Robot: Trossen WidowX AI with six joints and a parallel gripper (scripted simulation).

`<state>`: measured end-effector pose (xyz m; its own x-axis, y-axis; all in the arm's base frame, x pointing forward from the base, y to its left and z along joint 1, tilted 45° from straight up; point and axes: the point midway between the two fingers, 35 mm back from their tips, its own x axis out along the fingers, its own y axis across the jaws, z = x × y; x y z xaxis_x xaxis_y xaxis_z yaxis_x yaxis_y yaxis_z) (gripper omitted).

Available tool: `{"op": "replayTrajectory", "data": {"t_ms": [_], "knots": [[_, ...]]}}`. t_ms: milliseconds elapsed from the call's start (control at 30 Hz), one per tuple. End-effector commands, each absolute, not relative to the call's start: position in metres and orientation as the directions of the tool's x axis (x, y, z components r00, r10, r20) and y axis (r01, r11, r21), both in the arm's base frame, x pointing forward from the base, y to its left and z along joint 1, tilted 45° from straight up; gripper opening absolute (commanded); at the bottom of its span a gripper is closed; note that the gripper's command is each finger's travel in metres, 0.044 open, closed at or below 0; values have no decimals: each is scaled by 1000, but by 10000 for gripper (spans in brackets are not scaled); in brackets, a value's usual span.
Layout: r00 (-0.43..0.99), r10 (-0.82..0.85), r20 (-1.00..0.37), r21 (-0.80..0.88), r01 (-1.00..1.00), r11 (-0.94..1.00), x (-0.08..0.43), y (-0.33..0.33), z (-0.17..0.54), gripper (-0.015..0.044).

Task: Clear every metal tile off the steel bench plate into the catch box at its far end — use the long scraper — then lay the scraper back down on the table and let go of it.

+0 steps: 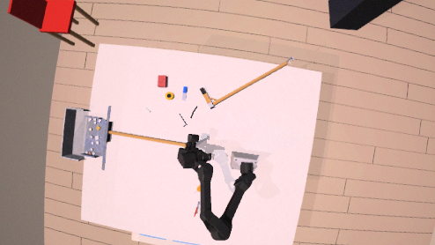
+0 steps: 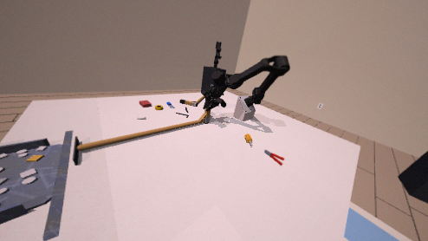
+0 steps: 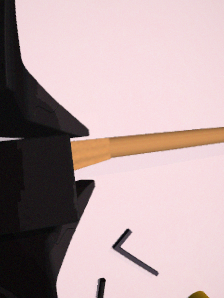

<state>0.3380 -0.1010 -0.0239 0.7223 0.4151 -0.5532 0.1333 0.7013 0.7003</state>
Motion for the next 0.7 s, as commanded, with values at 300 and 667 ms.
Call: {"op": "replayTrajectory", "data": {"t_ms": [300, 667], "knots": [[736, 405, -543, 696, 124, 707, 364, -106, -19, 0], [739, 406, -538, 699, 121, 705, 377, -105, -17, 0]]}}
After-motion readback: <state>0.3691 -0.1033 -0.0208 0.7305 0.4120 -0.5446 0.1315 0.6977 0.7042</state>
